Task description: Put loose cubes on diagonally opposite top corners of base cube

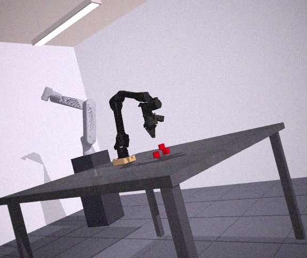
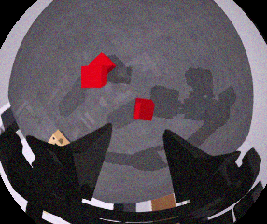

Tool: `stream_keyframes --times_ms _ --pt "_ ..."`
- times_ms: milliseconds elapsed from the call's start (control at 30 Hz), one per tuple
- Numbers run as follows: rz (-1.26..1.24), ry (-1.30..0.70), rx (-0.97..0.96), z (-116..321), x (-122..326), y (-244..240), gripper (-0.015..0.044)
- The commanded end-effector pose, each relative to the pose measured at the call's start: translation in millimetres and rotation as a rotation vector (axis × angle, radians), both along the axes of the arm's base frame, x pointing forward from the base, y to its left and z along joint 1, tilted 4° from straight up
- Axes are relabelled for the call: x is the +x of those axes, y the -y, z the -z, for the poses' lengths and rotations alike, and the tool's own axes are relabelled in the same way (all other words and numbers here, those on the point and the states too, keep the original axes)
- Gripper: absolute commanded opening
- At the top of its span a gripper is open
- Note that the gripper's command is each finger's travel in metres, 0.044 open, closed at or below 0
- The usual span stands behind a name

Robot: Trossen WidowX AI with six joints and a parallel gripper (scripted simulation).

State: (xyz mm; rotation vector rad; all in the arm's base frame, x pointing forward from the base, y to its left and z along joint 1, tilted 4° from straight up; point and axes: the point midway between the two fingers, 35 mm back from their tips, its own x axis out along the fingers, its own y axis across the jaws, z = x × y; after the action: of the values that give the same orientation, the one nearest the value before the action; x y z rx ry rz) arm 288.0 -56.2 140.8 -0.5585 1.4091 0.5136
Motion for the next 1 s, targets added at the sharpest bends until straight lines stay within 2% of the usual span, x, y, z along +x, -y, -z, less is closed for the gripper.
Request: stream_keyframes --times_ms 0,133,400,967 --pt "0.001 0.002 0.003 -9.5 -1.4 19.9 0.0265" --pt "0.001 0.002 0.004 -4.6 -0.4 20.1 0.0265" --pt "0.001 0.002 0.004 51.2 4.6 19.5 0.0265" --pt "0.001 0.001 0.004 74.7 7.0 19.4 0.0265"
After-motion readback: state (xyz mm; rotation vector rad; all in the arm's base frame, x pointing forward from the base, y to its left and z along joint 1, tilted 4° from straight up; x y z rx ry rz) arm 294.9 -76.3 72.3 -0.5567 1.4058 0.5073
